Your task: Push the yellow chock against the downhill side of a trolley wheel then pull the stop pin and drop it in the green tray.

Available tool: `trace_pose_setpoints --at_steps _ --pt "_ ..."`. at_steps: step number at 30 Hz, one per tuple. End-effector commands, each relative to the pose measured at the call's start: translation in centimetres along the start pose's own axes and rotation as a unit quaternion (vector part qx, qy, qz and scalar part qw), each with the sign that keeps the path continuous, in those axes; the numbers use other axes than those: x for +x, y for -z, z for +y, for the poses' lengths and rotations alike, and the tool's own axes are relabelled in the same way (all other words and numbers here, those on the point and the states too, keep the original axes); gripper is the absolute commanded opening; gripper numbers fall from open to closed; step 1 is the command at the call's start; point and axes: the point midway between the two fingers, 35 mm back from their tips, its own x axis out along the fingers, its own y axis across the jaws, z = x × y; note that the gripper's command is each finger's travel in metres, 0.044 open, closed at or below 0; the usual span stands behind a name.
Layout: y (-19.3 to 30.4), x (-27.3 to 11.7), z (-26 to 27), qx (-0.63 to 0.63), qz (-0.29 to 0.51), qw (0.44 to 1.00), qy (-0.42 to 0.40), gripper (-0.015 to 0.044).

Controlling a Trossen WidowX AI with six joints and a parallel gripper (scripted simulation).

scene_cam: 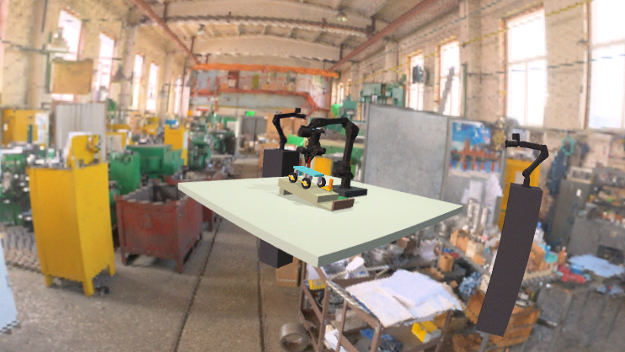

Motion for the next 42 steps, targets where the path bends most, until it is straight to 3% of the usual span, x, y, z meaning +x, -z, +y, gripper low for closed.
trace_pose_setpoints --at_steps 1,42 --pt "-1.6 -0.2 0.0 0.0 0.002 1.0 0.001 0.0" --pt "-16.7 -2.0 0.0 0.0 -0.004 1.0 0.001 0.0"
